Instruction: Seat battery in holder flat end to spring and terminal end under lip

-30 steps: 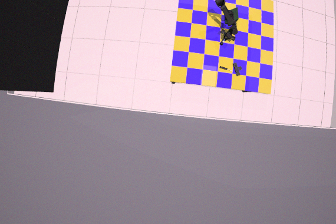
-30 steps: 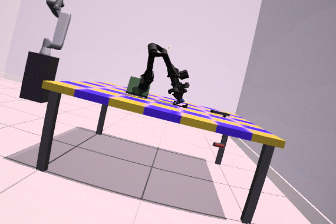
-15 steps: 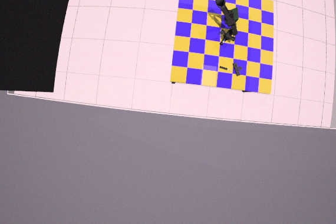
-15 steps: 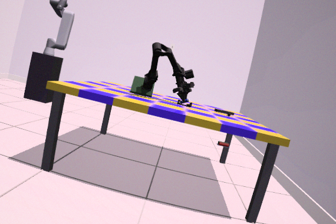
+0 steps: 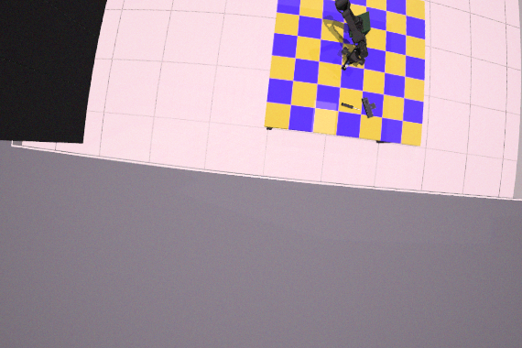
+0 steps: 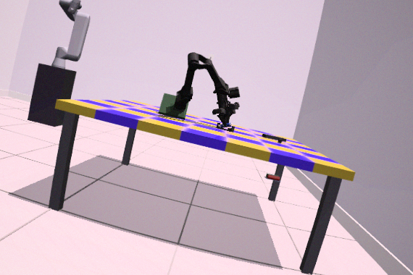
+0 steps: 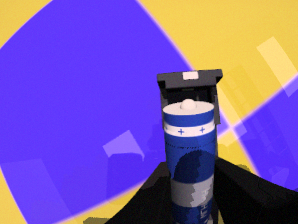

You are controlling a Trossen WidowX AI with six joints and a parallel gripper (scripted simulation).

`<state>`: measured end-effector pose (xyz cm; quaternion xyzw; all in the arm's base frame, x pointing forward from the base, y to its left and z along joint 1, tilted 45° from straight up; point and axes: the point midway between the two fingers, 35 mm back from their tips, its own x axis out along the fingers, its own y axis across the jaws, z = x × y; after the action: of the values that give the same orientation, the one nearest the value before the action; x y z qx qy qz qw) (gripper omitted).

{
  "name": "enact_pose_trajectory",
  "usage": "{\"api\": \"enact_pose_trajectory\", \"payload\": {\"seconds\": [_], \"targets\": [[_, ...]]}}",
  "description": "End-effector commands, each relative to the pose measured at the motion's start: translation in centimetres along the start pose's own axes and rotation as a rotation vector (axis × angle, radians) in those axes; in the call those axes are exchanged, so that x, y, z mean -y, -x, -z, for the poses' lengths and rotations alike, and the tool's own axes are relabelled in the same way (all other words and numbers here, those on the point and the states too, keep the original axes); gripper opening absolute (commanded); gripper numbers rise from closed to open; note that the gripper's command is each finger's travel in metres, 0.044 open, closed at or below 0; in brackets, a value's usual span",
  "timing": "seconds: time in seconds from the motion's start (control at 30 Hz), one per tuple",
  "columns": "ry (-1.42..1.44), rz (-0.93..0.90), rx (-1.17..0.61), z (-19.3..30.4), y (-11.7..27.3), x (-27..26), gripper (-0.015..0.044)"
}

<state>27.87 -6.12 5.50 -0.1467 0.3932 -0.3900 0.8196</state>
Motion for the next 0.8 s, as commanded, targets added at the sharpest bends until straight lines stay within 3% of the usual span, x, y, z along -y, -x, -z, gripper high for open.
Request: {"api": "enact_pose_trajectory", "payload": {"seconds": [0.0, 0.77], "targets": [[0.005, -0.015, -0.038, 0.35, -0.23, -0.39, 0.0072], [-0.006, -0.017, -0.181, 0.09, -0.71, -0.31, 0.0072]]}}
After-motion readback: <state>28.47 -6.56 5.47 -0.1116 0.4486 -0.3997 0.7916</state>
